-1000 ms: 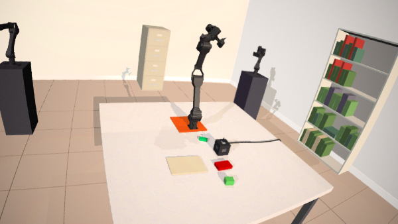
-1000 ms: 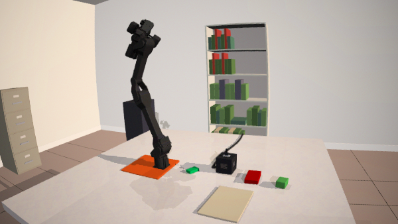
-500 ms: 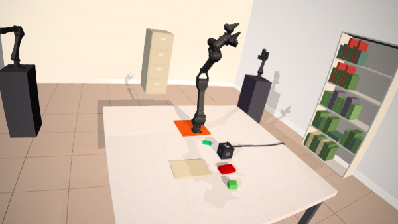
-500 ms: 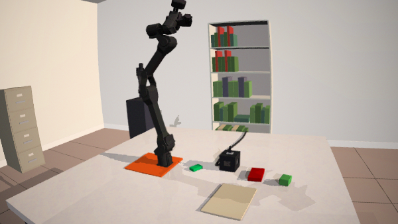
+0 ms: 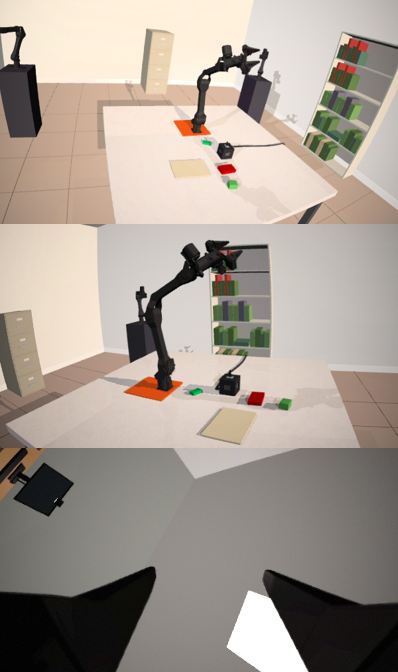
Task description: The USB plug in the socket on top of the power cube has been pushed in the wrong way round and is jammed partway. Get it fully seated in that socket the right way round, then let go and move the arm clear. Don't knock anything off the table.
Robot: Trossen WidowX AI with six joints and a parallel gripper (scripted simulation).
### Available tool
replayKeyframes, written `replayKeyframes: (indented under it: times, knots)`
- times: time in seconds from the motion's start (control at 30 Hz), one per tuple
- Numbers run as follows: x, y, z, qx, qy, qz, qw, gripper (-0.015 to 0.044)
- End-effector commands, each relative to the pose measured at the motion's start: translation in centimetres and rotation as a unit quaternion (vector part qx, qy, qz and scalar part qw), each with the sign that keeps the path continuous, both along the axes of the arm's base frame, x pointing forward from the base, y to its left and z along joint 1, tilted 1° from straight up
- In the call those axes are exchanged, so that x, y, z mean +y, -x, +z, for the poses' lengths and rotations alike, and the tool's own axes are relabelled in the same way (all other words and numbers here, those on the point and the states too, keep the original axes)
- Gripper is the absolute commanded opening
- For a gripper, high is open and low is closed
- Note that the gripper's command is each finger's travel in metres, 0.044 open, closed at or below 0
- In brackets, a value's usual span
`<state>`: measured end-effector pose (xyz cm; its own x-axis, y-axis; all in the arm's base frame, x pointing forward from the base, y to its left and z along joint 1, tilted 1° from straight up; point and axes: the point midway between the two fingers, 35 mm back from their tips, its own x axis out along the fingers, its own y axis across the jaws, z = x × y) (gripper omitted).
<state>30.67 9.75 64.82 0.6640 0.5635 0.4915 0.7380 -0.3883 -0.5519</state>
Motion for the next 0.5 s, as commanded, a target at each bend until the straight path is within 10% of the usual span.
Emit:
replayKeyframes:
  times: [0.0,0.47]
  knots:
    - [0.3,-5.2,-5.8,0.16,-0.044,0.003,0.986,0.044]
    - [0.5,-10.9,-31.3,0.652,-0.152,-0.12,0.733,0.044]
